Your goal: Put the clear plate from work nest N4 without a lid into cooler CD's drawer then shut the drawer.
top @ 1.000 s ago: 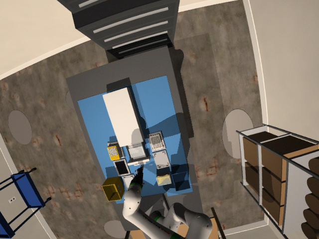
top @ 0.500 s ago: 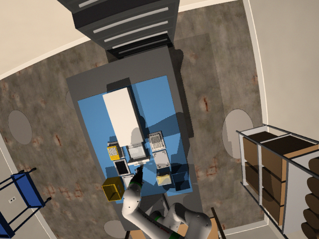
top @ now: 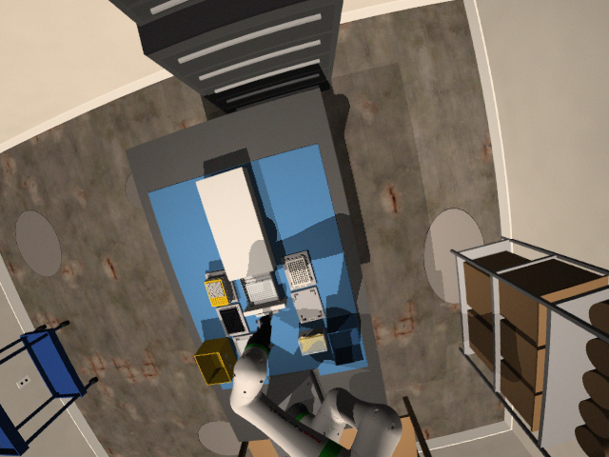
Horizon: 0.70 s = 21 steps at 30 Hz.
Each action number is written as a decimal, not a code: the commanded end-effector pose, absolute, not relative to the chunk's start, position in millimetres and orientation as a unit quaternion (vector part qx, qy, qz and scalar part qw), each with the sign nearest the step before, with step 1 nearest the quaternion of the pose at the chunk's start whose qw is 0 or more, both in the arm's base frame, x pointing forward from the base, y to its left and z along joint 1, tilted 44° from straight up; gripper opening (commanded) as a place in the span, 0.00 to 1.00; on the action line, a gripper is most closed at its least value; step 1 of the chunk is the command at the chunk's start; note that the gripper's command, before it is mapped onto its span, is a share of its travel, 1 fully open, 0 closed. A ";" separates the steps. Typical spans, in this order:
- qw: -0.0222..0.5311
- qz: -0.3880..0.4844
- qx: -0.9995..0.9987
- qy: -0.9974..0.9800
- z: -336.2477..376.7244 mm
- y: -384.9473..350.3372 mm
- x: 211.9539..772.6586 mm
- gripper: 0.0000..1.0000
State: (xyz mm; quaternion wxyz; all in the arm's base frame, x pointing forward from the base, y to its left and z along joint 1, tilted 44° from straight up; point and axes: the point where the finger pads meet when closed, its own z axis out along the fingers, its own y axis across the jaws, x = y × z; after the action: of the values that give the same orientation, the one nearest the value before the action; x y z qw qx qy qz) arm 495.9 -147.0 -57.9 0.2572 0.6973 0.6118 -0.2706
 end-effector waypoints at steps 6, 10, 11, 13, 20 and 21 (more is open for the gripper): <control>0.257 -0.270 0.697 0.612 -57.6 -147.6 503.2 0.00; 0.257 -0.270 0.697 0.612 -57.5 -148.2 508.5 0.00; 0.257 -0.270 0.697 0.612 -57.4 -148.4 509.8 0.00; 0.257 -0.270 0.697 0.612 -57.4 -148.7 512.5 0.00; 0.257 -0.270 0.697 0.612 -57.2 -149.5 519.1 0.00; 0.257 -0.270 0.697 0.612 -57.1 -149.6 520.4 0.00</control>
State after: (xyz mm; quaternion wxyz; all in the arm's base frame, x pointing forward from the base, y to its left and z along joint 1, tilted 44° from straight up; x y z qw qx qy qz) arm 517.8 -149.6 -57.2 0.2572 0.6973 0.6119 -0.2706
